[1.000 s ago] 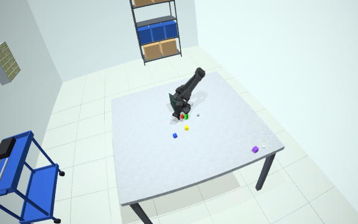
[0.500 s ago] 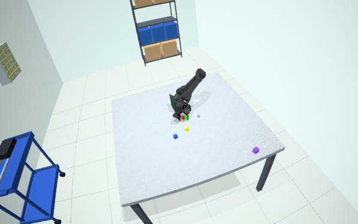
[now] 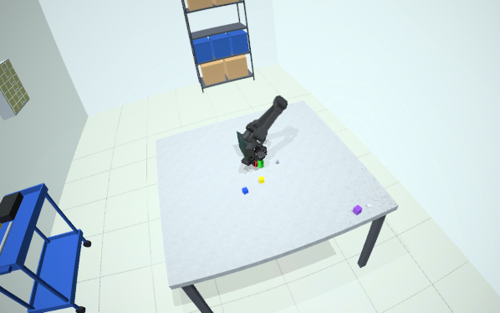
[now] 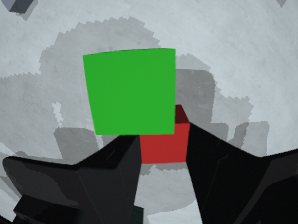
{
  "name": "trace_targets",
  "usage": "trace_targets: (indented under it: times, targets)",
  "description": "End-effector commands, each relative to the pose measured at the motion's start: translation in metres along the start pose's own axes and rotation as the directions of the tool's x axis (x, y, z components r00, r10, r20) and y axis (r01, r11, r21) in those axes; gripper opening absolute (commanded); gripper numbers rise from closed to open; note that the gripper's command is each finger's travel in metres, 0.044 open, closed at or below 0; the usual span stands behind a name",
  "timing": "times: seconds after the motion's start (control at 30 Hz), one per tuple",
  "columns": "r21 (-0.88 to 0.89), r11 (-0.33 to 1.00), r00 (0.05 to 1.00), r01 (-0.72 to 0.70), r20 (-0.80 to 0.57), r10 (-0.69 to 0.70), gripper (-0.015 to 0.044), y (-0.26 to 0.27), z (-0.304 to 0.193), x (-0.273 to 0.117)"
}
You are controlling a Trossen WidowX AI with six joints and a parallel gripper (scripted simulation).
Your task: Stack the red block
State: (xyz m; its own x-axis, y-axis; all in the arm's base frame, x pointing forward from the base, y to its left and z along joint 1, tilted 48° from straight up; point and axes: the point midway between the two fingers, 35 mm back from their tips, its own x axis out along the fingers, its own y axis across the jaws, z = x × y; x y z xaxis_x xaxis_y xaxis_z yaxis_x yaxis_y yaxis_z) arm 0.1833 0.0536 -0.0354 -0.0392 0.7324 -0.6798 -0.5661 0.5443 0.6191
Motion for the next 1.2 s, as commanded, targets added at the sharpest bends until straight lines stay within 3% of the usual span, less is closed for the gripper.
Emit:
trace_targets:
  times: [0.0, 0.07, 0.13, 1.17]
  targets:
    - [0.004, 1.0, 1.0, -0.004, 0.002, 0.004, 0.0065, 0.0, 0.0, 0.0]
    - [0.004, 1.0, 1.0, -0.004, 0.002, 0.004, 0.0052, 0.0, 0.0, 0.0]
    - [0.004, 1.0, 1.0, -0.004, 0.002, 0.004, 0.0, 0.0, 0.0, -0.002]
    - [0.005, 1.0, 1.0, -0.001, -0.001, 0.001, 0.0, -0.001, -0.001, -0.119]
